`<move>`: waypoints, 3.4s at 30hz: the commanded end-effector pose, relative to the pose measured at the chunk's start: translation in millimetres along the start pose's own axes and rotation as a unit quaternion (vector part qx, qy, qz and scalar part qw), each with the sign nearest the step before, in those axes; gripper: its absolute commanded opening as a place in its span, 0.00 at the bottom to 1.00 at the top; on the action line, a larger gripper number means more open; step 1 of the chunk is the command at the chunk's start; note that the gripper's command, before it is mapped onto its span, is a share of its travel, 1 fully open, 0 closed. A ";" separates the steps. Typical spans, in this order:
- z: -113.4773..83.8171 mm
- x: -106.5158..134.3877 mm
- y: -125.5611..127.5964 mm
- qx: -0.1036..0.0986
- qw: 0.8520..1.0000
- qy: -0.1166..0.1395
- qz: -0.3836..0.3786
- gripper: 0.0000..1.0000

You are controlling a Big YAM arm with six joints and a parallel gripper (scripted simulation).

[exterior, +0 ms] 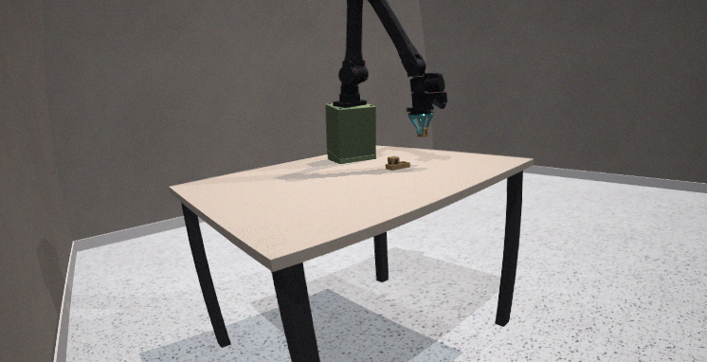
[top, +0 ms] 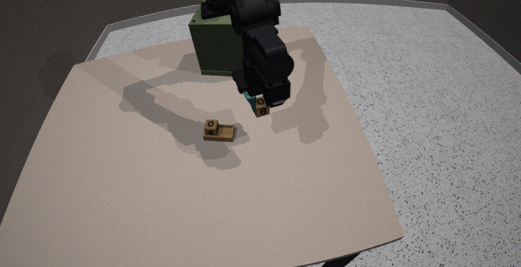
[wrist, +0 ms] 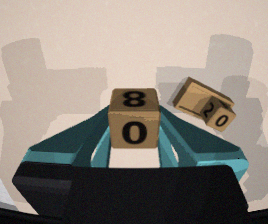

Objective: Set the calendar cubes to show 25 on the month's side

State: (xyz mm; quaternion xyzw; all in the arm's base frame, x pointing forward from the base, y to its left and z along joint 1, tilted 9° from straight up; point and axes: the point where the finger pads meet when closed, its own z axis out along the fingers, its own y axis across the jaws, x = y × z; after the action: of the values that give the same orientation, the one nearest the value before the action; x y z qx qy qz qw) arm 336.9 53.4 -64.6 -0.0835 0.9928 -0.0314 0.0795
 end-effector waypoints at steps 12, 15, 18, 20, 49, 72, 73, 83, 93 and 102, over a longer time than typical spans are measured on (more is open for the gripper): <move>-1.4 2.3 -5.3 0.002 1.000 0.005 -0.011 0.28; -6.5 2.5 -11.3 0.000 0.999 -0.001 -0.049 0.28; -7.7 7.1 -22.3 0.000 0.993 0.000 -0.119 0.28; -8.2 9.2 -26.9 0.000 0.989 0.000 -0.148 0.28; -16.8 35.5 -86.4 0.003 0.849 -0.002 -0.528 0.28; -3.6 38.2 -85.3 0.000 0.842 0.002 -0.539 0.28; -1.6 39.2 -85.4 -0.001 0.842 0.002 -0.539 0.28; 20.7 38.5 -87.6 0.001 0.844 0.002 -0.537 0.28; 46.9 33.2 -88.8 0.004 0.843 -0.002 -0.537 0.28; 56.0 38.9 -87.2 0.001 0.844 0.002 -0.537 0.28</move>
State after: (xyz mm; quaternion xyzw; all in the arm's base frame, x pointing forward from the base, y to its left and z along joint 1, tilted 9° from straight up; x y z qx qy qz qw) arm 315.8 -38.6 -116.9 -0.6038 0.7932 -0.0672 0.0430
